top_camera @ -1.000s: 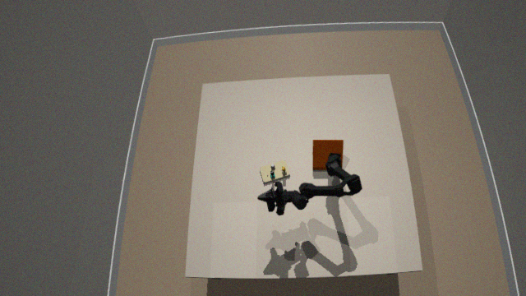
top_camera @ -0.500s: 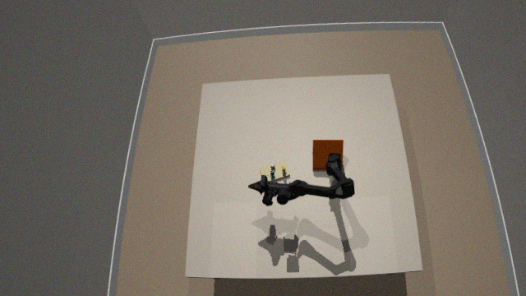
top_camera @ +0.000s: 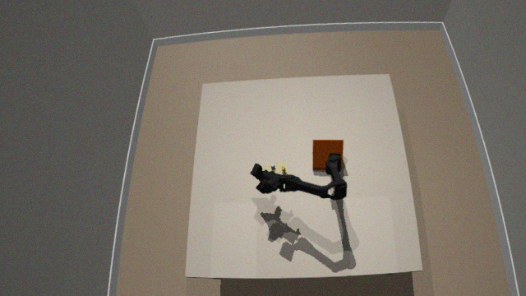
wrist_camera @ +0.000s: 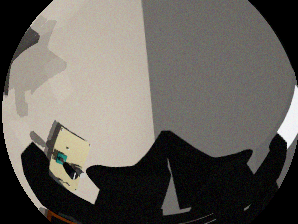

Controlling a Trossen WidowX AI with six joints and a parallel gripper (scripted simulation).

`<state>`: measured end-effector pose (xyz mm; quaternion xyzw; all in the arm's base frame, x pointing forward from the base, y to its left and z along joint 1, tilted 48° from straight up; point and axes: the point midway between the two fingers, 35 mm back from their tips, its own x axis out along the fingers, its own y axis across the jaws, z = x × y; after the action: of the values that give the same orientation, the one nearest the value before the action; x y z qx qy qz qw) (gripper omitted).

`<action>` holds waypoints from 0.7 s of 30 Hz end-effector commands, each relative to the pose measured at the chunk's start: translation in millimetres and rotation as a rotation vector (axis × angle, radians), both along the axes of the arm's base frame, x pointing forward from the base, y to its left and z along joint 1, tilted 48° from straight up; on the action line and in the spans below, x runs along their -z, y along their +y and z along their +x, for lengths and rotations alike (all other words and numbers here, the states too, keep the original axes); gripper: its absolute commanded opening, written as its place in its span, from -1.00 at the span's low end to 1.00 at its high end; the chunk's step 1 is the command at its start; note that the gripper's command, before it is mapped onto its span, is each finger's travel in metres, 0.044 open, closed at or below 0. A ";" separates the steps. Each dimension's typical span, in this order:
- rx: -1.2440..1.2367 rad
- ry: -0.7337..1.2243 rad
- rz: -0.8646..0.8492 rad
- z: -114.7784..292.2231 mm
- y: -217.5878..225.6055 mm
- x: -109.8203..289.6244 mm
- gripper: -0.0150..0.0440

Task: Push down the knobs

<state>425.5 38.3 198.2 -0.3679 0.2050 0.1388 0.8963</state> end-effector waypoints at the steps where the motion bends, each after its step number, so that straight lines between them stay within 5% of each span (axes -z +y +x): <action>1: -0.033 0.137 0.007 -4.5 -7.0 26.7 -0.49; 21: -0.127 0.727 0.241 -64.9 -30.2 108.2 -0.49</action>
<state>372.2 10.2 97.9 -0.2347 0.4418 0.3129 0.8074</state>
